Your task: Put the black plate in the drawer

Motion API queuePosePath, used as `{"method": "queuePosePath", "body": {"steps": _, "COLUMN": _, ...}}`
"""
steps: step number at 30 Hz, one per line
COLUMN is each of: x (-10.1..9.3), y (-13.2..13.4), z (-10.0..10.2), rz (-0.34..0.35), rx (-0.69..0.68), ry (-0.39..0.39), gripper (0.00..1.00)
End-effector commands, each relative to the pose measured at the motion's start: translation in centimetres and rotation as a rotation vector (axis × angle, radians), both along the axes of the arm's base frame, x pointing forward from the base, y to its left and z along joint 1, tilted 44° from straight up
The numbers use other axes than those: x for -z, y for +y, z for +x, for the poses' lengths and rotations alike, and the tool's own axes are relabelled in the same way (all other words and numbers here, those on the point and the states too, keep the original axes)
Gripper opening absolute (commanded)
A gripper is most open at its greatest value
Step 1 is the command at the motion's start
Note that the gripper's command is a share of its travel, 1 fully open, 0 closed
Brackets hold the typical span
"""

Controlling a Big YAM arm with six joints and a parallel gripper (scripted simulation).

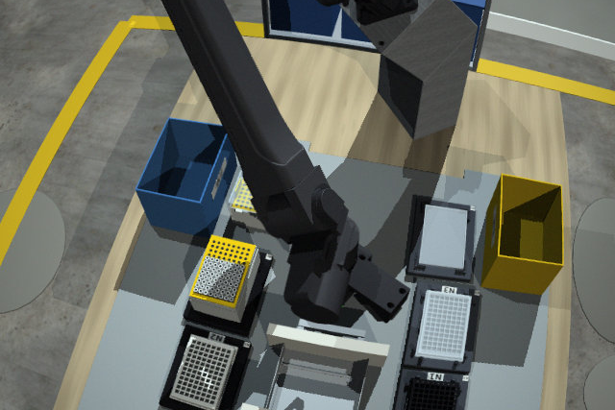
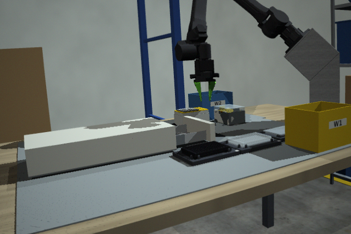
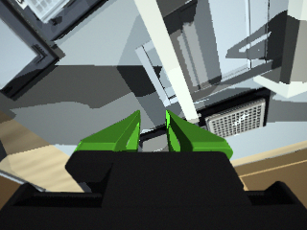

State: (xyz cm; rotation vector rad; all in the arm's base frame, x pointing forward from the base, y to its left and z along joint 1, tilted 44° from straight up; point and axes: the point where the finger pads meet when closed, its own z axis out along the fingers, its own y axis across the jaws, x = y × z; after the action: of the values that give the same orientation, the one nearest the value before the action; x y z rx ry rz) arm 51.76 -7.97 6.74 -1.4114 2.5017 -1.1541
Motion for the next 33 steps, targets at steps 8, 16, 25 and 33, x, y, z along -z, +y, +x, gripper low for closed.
{"method": "queuePosePath", "body": {"steps": 8, "x": -0.5, "y": 0.2, "z": 1.7, "rz": -0.142, "rx": -0.280, "ry": 0.190, "gripper": 0.30}}
{"method": "queuePosePath", "body": {"steps": 16, "x": -0.7, "y": 0.2, "z": 2.0, "rz": -0.182, "rx": -0.352, "ry": 0.243, "gripper": 0.30}}
{"method": "queuePosePath", "body": {"steps": 25, "x": 0.1, "y": -0.4, "z": 2.0, "rz": -0.179, "rx": -0.343, "ry": 0.250, "gripper": 0.30}}
{"method": "queuePosePath", "body": {"steps": 33, "x": 1.3, "y": -0.6, "z": 2.6, "rz": -0.179, "rx": -0.352, "ry": 0.257, "gripper": 0.30}}
